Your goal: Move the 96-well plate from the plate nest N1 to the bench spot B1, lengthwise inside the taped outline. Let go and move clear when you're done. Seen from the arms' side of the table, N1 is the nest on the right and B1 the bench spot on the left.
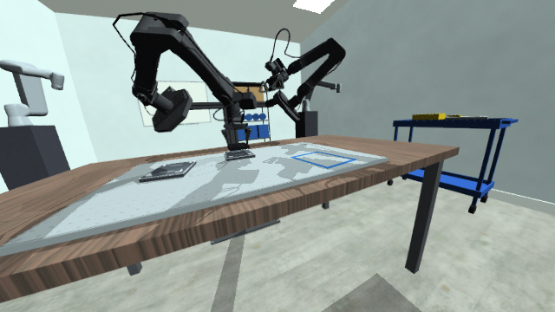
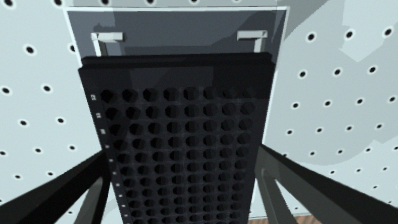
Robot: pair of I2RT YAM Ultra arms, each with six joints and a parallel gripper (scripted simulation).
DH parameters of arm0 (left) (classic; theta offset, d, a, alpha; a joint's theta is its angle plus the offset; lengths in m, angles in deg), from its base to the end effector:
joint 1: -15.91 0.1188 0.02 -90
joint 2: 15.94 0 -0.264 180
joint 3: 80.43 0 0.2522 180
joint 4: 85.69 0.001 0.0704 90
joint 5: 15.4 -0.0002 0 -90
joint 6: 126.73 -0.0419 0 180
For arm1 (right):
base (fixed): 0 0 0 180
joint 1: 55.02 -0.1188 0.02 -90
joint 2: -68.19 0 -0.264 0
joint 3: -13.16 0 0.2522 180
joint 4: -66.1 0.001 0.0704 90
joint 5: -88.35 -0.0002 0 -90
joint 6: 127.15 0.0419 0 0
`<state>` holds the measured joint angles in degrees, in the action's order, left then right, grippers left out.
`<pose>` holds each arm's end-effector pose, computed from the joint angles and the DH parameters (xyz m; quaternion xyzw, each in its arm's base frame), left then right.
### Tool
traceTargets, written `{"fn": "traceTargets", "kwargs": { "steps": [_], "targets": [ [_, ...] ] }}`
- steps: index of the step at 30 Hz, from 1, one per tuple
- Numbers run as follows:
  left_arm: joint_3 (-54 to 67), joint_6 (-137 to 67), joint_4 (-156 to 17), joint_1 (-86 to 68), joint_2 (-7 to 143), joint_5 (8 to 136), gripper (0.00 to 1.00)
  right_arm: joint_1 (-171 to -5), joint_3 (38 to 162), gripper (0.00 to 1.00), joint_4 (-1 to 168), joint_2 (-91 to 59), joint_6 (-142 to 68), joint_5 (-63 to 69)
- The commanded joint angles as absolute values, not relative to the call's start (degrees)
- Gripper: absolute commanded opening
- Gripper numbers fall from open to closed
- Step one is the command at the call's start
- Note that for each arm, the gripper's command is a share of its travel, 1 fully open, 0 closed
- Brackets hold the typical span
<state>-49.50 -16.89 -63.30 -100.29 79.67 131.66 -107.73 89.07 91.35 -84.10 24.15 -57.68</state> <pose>-0.0374 -0.1579 0.0605 0.6464 0.5947 0.1579 0.4512 0.2050 0.2135 -0.0954 0.0183 0.8794 -0.3295 0.3432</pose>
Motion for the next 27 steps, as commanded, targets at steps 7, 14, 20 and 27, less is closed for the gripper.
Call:
{"fn": "traceTargets", "kwargs": {
  "steps": [7,14,20,27],
  "targets": [
    [-47.9,-16.5,-62.7,-100.8,80.4,131.9,1.0,-106.8,88.2,0.78,87.0,-85.0,21.1,-58.7],
    [-47.9,-16.5,-62.7,-100.8,80.4,131.9,1.0,-105.1,87.6,0.78,82.8,-86.3,17.8,-59.0],
    [-47.9,-16.5,-62.7,-100.8,80.4,131.9,1.0,-102.7,88.0,0.78,78.7,-87.8,13.8,-59.2],
    [-47.9,-16.5,-62.7,-100.8,80.4,131.9,1.0,-103.5,90.7,0.78,84.4,-86.9,16.3,-58.6]
  ]
}}
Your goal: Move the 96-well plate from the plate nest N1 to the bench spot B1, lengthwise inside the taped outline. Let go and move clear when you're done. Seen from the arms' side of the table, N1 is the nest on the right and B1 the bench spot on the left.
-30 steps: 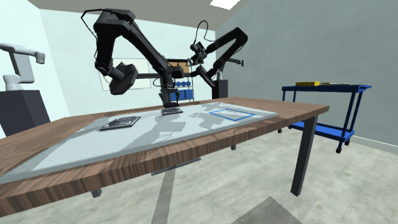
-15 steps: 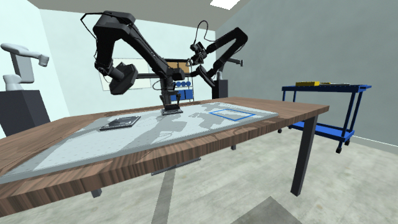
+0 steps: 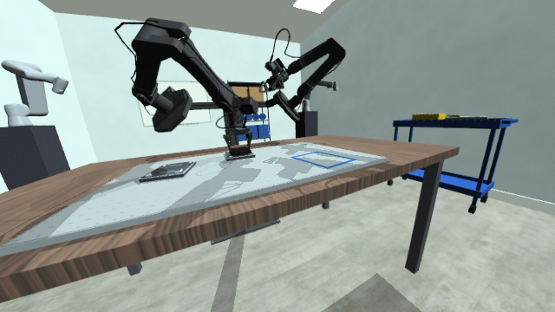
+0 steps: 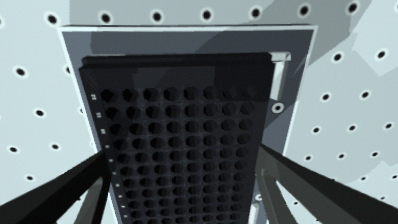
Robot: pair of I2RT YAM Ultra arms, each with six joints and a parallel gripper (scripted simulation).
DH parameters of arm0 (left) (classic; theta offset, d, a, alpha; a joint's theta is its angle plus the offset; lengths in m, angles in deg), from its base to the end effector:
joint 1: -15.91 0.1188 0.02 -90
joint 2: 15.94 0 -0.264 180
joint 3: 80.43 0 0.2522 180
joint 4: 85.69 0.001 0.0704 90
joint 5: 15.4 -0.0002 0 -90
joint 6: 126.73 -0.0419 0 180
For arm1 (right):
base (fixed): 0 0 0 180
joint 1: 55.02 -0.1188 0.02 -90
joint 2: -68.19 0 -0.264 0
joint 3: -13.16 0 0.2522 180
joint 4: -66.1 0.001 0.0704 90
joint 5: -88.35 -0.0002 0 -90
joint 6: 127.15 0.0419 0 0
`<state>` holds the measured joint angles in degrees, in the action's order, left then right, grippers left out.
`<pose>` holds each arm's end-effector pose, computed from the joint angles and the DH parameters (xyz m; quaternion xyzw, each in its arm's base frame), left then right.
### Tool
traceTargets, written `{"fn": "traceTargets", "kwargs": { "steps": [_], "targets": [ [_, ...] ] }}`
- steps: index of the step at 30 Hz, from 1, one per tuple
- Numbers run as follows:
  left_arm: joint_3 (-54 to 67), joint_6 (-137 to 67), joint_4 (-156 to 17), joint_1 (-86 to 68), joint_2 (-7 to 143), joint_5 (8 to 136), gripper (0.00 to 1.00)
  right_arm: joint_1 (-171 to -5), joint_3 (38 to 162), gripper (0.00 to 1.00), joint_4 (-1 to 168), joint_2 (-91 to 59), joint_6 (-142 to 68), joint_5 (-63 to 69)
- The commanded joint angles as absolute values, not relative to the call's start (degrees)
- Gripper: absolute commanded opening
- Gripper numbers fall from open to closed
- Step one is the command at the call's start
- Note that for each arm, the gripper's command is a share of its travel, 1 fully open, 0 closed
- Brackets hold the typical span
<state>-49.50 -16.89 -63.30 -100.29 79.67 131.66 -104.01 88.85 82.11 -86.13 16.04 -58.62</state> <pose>-0.0374 -0.1579 0.0605 0.6464 0.5947 0.1579 0.4512 0.2225 0.2039 -0.1070 0.0129 0.8783 -0.3270 0.3485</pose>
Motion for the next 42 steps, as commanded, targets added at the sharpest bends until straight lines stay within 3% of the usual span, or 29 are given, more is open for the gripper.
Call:
{"fn": "traceTargets", "kwargs": {
  "steps": [1,42],
  "targets": [
    [-47.9,-16.5,-62.7,-100.8,80.4,131.9,1.0,-104.0,91.3,0.78,86.1,-86.5,17.1,-58.5],
    [-47.9,-16.5,-62.7,-100.8,80.4,131.9,1.0,-106.3,91.4,0.78,88.8,-84.8,21.3,-58.1]
  ]
}}
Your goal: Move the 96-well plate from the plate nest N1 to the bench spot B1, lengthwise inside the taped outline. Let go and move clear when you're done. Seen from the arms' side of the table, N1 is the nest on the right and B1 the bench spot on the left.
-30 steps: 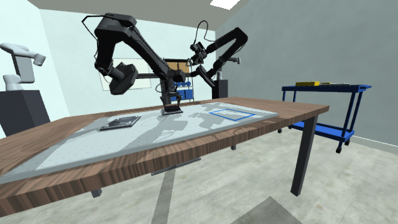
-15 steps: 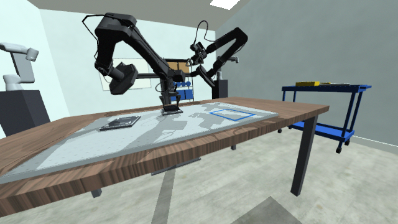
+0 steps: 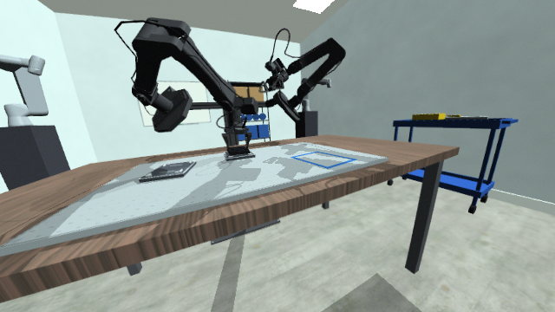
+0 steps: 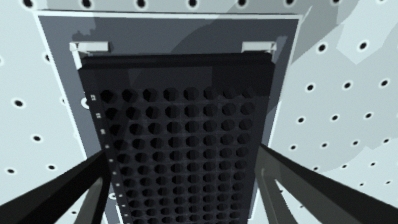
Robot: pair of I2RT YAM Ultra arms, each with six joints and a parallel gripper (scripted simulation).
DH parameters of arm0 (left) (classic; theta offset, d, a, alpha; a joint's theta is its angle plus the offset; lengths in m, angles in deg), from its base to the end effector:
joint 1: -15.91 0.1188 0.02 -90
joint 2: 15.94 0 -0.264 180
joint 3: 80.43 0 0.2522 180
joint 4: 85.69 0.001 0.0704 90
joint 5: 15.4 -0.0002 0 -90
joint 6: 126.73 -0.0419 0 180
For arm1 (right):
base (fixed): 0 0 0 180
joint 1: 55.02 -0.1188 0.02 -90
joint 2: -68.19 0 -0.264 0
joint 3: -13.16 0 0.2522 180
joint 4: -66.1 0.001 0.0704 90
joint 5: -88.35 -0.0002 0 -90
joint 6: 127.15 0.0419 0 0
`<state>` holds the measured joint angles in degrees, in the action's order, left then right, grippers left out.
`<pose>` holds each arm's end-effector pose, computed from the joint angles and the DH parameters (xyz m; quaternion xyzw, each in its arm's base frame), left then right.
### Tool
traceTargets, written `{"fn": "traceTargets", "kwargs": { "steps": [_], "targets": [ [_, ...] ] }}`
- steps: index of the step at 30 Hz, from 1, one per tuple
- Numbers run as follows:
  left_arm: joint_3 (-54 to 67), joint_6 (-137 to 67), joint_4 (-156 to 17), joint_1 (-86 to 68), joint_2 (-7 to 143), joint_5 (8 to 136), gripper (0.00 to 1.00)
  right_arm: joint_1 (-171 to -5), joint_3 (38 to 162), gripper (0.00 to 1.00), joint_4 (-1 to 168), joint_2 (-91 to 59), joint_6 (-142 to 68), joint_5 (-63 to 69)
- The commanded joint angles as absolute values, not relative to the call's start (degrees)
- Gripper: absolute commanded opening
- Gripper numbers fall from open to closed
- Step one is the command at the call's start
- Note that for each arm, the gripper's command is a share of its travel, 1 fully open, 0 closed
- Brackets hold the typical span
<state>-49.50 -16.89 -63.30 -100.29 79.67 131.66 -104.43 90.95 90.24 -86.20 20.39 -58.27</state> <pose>-0.0374 -0.1579 0.0605 0.6464 0.5947 0.1579 0.4512 0.2203 0.2049 -0.1042 0.0179 0.8775 -0.3472 0.3304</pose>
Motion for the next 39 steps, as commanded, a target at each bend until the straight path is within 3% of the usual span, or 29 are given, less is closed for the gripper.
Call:
{"fn": "traceTargets", "kwargs": {
  "steps": [1,39],
  "targets": [
    [-47.9,-16.5,-62.7,-100.8,80.4,131.9,1.0,-106.5,91.2,0.78,88.3,-84.7,21.5,-58.0],
    [-47.9,-16.5,-62.7,-100.8,80.4,131.9,1.0,-103.3,89.4,0.78,80.4,-87.2,14.9,-58.9]
  ]
}}
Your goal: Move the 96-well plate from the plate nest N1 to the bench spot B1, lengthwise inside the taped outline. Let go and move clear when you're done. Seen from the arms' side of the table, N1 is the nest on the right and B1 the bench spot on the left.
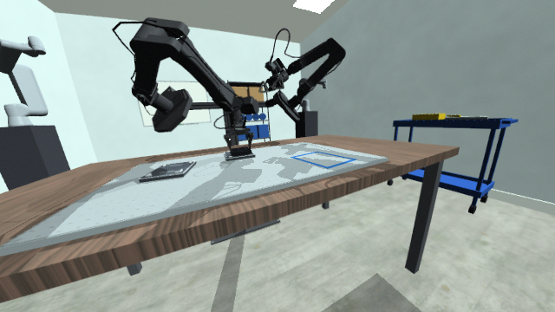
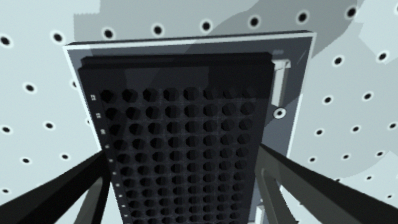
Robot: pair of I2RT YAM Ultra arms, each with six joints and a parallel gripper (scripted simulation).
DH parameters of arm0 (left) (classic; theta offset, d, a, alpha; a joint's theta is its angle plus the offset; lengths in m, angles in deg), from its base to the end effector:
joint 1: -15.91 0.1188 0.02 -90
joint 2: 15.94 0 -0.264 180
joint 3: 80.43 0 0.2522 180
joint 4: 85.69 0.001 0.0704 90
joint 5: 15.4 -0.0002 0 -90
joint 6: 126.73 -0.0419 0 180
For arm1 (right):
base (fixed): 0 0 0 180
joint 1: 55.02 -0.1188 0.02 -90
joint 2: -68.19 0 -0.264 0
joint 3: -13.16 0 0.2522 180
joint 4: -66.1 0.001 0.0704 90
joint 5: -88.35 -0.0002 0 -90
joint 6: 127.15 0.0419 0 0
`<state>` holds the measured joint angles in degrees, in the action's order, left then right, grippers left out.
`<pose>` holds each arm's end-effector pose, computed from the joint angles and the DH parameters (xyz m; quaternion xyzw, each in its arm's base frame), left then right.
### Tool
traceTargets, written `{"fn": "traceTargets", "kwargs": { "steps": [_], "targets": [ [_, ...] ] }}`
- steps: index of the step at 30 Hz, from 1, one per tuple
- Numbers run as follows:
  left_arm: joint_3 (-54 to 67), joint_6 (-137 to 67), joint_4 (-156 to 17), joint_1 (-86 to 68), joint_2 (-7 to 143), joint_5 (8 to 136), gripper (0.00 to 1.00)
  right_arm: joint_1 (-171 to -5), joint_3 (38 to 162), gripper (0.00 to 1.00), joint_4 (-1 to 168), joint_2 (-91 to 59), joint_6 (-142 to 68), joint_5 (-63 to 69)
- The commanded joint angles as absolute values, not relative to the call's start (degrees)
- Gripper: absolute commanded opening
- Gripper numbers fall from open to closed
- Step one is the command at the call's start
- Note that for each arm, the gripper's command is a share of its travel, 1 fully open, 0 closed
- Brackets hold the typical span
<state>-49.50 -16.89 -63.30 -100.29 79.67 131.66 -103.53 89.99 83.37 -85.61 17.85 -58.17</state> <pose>-0.0374 -0.1579 0.0605 0.6464 0.5947 0.1579 0.4512 0.2286 0.2072 -0.1036 0.0323 0.8798 -0.3185 0.3514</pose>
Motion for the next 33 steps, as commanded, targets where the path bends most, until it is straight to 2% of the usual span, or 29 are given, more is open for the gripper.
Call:
{"fn": "traceTargets", "kwargs": {
  "steps": [1,13,19,33],
  "targets": [
    [-47.9,-16.5,-62.7,-100.8,80.4,131.9,1.0,-102.9,89.4,0.78,79.9,-87.5,14.3,-58.9],
    [-47.9,-16.5,-62.7,-100.8,80.4,131.9,1.0,-101.5,89.3,0.78,79.9,-88.6,13.7,-59.1],
    [-47.9,-16.5,-62.7,-100.8,80.4,131.9,1.0,-103.8,93.7,0.78,88.1,-86.8,17.1,-59.2],
    [-47.9,-16.5,-62.7,-100.8,80.4,131.9,1.0,-103.9,94.2,0.78,89.1,-87.0,17.7,-59.2]
  ]
}}
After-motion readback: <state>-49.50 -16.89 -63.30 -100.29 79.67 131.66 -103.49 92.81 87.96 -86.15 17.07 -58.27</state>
